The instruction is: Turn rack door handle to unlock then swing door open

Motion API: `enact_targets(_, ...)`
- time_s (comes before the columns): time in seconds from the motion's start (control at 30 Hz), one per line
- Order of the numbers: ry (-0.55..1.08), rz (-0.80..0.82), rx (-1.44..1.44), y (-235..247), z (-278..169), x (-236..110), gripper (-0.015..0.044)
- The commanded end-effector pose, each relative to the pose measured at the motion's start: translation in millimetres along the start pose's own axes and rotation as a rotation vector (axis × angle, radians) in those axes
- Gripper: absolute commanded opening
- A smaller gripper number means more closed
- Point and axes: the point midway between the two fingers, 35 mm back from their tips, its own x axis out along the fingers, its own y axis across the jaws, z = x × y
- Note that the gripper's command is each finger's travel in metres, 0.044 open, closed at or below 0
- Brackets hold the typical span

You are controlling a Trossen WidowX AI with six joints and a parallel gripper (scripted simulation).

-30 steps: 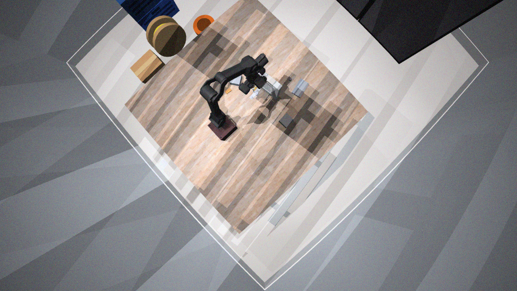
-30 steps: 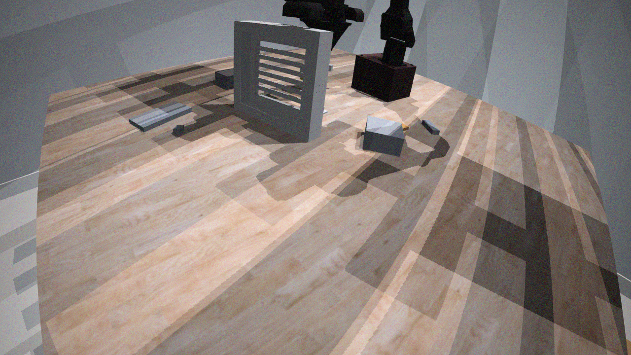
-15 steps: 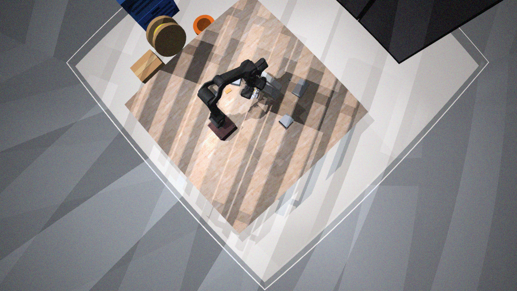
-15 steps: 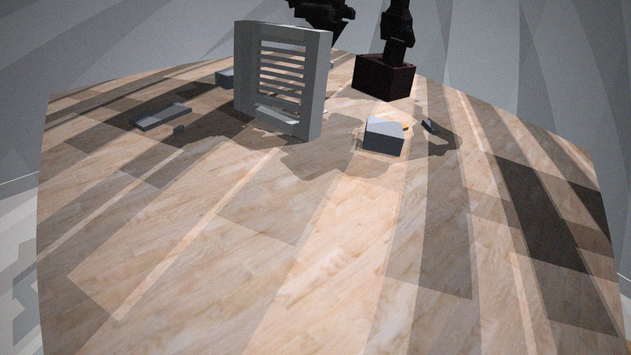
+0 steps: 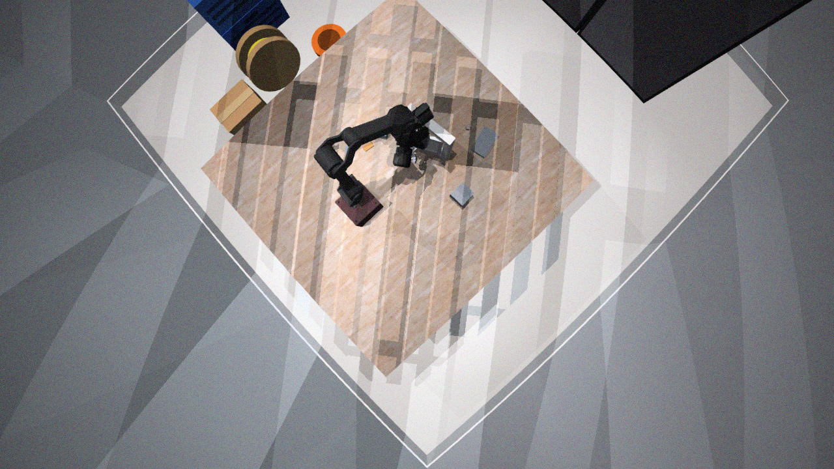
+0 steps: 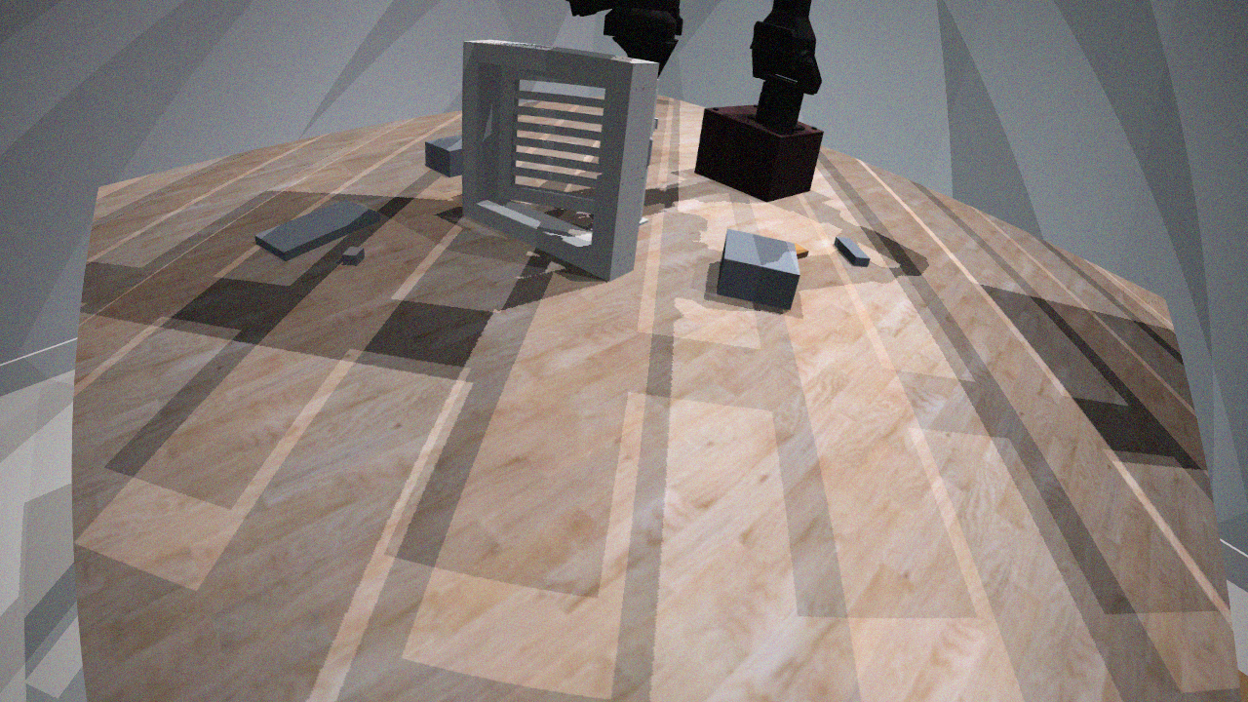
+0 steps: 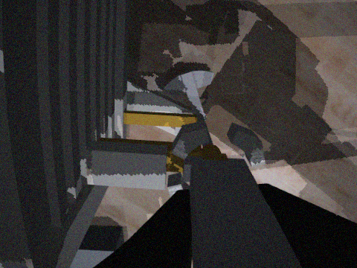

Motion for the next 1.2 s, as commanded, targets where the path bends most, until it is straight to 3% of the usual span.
enact_targets(0.0,-0.008,0.006,-0.076,-5.7,1.8,-0.5,0.0011)
enact_targets(1.17,-0.01,-0.002,-0.555,-63.5,34.9,-0.4,0.0011)
